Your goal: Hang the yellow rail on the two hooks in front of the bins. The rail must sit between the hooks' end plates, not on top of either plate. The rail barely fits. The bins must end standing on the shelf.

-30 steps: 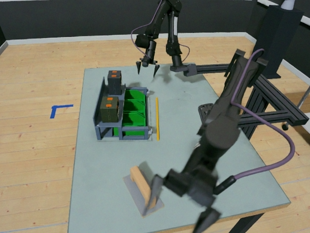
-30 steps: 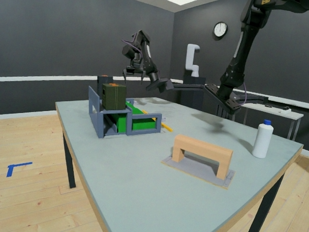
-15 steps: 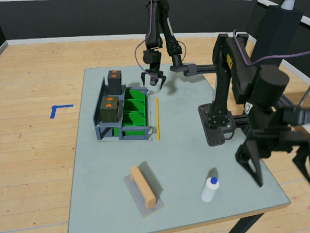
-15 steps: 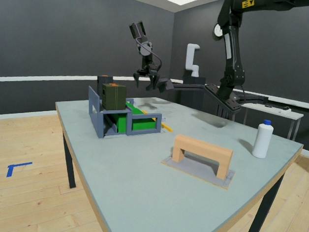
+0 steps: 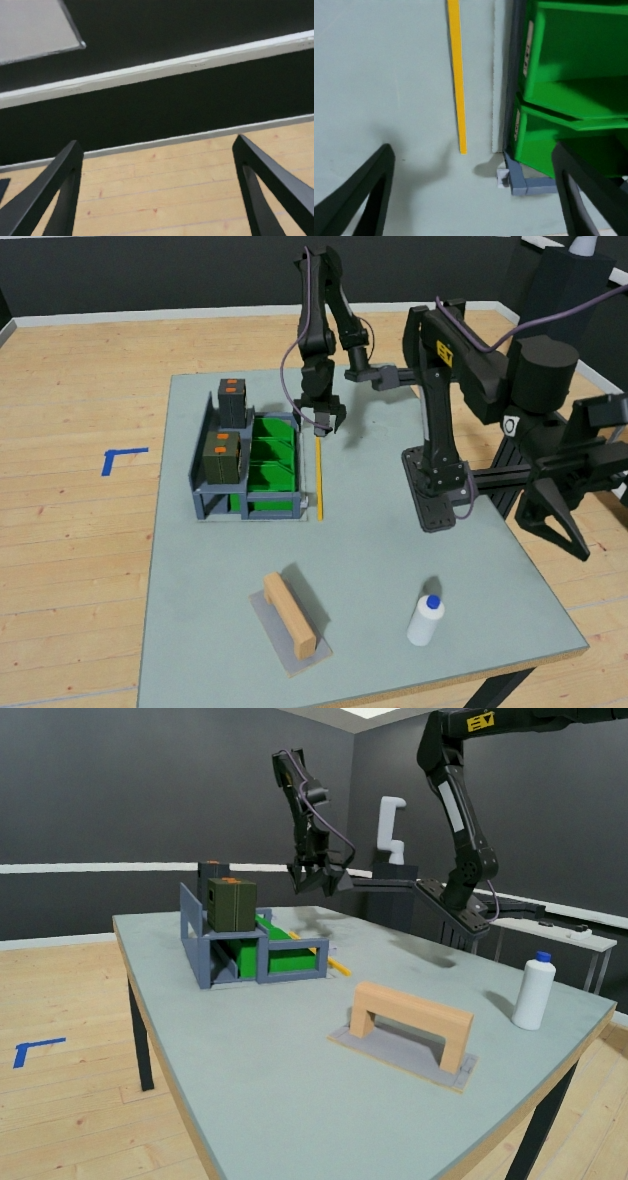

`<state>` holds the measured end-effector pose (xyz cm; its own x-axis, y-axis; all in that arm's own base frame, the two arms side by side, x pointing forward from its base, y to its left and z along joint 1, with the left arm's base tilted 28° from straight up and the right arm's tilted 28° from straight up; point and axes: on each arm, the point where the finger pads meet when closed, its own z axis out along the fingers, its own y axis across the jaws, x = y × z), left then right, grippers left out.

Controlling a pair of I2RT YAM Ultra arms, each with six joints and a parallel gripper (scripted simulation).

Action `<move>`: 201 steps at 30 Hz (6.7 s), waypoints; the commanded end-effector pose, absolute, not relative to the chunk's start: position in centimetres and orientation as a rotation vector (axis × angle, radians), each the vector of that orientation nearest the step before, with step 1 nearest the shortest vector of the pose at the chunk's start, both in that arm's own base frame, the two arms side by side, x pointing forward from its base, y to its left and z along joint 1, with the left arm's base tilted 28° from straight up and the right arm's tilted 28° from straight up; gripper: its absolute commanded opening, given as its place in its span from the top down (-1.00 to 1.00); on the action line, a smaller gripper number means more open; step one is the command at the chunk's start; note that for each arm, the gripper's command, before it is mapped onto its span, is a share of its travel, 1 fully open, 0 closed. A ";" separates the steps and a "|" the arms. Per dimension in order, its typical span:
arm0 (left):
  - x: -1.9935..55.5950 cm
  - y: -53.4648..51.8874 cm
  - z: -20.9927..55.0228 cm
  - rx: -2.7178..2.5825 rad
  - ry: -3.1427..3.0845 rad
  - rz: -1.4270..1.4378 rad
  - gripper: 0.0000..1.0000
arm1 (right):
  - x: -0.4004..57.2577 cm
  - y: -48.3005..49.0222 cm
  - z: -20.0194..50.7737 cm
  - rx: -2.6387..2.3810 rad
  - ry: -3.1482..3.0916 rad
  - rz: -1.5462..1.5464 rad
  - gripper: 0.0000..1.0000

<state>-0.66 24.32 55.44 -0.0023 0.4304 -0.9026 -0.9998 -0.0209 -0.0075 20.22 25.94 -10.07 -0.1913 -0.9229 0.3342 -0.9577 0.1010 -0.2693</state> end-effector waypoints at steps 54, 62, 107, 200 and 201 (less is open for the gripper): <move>-1.4 23.2 55.0 -0.904 0.854 1.438 -1.00 | 18.9 27.8 -10.5 1.929 -2.212 0.663 -1.00; -1.4 23.2 55.0 -0.904 0.854 1.438 -1.00 | 18.8 27.6 -10.7 1.926 -2.209 0.665 -1.00; -1.4 23.2 55.0 -0.904 0.854 1.438 -1.00 | 18.4 26.8 -10.1 1.937 -2.189 0.665 1.00; -1.4 23.2 55.0 -0.904 0.854 1.438 -1.00 | 20.9 22.6 -18.7 1.907 -2.197 0.694 1.00; -1.4 23.2 55.0 -0.904 0.854 1.438 -1.00 | 20.9 22.7 -18.6 1.911 -2.198 0.693 1.00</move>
<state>-1.28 24.07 55.21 -0.0139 0.4304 -0.9025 -0.9989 -0.0469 -0.0070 20.67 22.56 -18.46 -0.1802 -0.8964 0.4049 -0.9674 0.0870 -0.2379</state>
